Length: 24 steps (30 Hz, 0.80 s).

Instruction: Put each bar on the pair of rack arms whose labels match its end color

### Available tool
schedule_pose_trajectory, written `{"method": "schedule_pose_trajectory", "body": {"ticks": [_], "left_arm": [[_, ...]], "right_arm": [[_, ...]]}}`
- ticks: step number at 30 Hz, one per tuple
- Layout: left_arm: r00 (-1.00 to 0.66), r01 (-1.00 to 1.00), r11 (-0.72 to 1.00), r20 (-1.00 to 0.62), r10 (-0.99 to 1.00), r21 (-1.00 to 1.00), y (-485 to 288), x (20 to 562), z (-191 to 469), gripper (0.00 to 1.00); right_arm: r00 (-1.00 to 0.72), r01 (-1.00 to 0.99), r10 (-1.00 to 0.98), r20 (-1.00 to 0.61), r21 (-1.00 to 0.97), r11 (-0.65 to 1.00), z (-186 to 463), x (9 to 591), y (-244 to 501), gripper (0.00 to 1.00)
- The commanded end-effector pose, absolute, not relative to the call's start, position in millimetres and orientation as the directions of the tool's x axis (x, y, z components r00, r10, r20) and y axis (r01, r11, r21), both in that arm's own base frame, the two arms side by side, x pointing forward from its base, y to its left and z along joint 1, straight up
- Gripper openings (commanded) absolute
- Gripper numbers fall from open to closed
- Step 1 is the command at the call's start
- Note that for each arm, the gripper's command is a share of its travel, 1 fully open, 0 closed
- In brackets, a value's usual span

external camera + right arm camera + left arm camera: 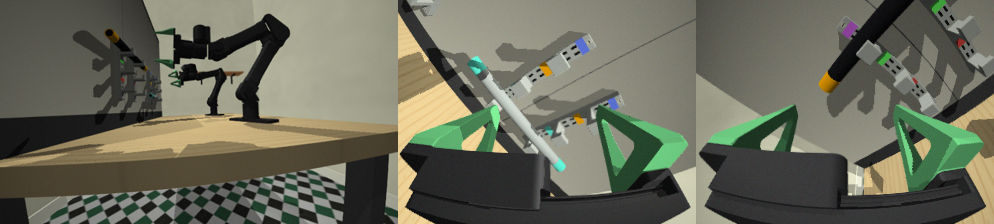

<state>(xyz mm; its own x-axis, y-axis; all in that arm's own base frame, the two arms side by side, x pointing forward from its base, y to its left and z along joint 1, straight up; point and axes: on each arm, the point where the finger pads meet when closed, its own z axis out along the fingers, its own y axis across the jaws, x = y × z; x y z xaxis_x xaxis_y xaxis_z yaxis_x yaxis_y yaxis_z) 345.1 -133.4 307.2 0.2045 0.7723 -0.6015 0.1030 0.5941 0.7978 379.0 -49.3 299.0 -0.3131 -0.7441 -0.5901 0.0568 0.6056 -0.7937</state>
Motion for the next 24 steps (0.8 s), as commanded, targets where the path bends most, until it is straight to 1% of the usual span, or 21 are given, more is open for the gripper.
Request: {"method": "schedule_pose_trajectory", "body": {"ticks": [1,3,18,20,24], "left_arm": [[0.225,0.072,0.544,-0.545,0.808,0.836,-139.6,344.6,306.3,1.0],[0.225,0.072,0.544,-0.545,0.808,0.836,-139.6,344.6,306.3,1.0],[0.275,0.055,0.365,-0.366,0.889,0.929,-167.7,337.0,287.1,1.0],[0.275,0.055,0.365,-0.366,0.889,0.929,-167.7,337.0,287.1,1.0],[0.287,0.05,0.315,-0.316,0.904,0.948,-175.2,335.0,282.0,1.0]], "right_arm": [[-0.308,0.09,-0.782,-0.541,-0.835,0.542,306.3,372.5,-52.1,1.0],[-0.308,0.09,-0.782,-0.541,-0.835,0.542,306.3,372.5,-52.1,1.0],[-0.369,0.07,-0.856,-0.362,-0.929,0.363,287.1,370.5,-62.8,1.0],[-0.369,0.07,-0.856,-0.362,-0.929,0.363,287.1,370.5,-62.8,1.0],[-0.383,0.062,-0.869,-0.313,-0.947,0.314,281.9,369.9,-65.6,1.0]]}}
